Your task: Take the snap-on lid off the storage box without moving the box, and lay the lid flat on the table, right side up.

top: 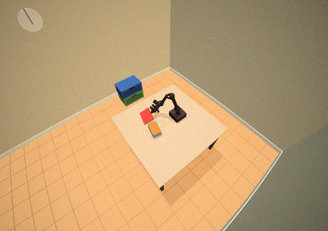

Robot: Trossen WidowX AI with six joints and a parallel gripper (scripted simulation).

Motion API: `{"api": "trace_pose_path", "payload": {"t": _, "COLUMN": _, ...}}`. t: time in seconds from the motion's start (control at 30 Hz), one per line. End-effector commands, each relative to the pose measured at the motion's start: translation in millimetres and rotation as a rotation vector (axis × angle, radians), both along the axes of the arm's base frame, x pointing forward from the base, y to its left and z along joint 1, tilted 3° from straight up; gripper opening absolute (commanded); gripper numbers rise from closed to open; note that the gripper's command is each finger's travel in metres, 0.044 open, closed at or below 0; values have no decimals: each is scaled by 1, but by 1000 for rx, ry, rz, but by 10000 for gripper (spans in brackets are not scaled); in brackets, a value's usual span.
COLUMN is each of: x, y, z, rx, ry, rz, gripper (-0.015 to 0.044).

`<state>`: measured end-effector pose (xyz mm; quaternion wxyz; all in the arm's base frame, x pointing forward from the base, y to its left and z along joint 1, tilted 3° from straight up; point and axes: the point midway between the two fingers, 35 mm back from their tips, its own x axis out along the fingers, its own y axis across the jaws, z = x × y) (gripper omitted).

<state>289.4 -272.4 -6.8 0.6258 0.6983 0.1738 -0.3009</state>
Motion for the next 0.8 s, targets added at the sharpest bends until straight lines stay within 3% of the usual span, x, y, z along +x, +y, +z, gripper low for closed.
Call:
{"api": "trace_pose_path", "payload": {"t": 0.0, "x": 0, "y": 2, "z": -6, "rx": 6, "ry": 7, "rz": -1, "gripper": 0}}
{"api": "trace_pose_path", "payload": {"t": 0.07, "x": 0, "y": 2, "z": -7, "rx": 6, "ry": 7, "rz": -1, "gripper": 0}}
{"api": "trace_pose_path", "payload": {"t": 0.4, "x": 0, "y": 0, "z": -2, "rx": 6, "ry": 7, "rz": -1, "gripper": 263}}
{"api": "trace_pose_path", "payload": {"t": 0.47, "x": 0, "y": 0, "z": -2, "rx": 6, "ry": 7, "rz": -1, "gripper": 275}}
{"api": "trace_pose_path", "payload": {"t": 0.67, "x": -10, "y": 3, "z": -2, "rx": 6, "ry": 8, "rz": -1, "gripper": 433}}
{"api": "trace_pose_path", "payload": {"t": 0.77, "x": -16, "y": 4, "z": -3, "rx": 6, "ry": 9, "rz": -1, "gripper": 440}}
